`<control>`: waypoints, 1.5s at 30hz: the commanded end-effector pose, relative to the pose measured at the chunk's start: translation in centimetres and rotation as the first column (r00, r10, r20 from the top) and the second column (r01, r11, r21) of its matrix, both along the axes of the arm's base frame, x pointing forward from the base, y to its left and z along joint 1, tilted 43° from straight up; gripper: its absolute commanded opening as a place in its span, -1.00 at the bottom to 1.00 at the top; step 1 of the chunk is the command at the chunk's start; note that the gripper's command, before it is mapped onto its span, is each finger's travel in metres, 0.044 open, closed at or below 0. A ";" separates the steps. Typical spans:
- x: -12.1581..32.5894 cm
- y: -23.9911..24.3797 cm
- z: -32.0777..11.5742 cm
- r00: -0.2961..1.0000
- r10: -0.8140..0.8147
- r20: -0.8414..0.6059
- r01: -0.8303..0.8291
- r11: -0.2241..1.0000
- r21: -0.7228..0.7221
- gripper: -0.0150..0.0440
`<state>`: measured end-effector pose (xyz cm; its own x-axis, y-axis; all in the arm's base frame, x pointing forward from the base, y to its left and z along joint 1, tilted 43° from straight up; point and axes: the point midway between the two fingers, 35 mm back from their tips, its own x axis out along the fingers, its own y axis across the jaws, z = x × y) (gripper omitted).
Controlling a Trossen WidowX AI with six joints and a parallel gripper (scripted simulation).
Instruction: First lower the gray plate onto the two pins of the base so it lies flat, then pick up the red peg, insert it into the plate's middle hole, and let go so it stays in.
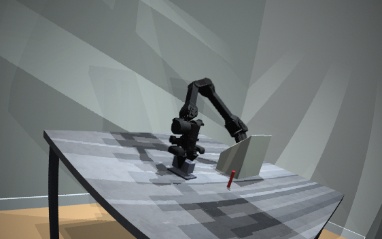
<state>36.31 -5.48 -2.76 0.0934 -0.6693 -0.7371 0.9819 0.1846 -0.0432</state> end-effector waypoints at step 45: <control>-1.0 7.4 7.9 1.000 0.003 -0.015 -0.003 1.000 -0.002 1.00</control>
<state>35.89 -1.51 0.95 0.0766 -0.6732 -0.7355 0.9788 0.1912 -0.0730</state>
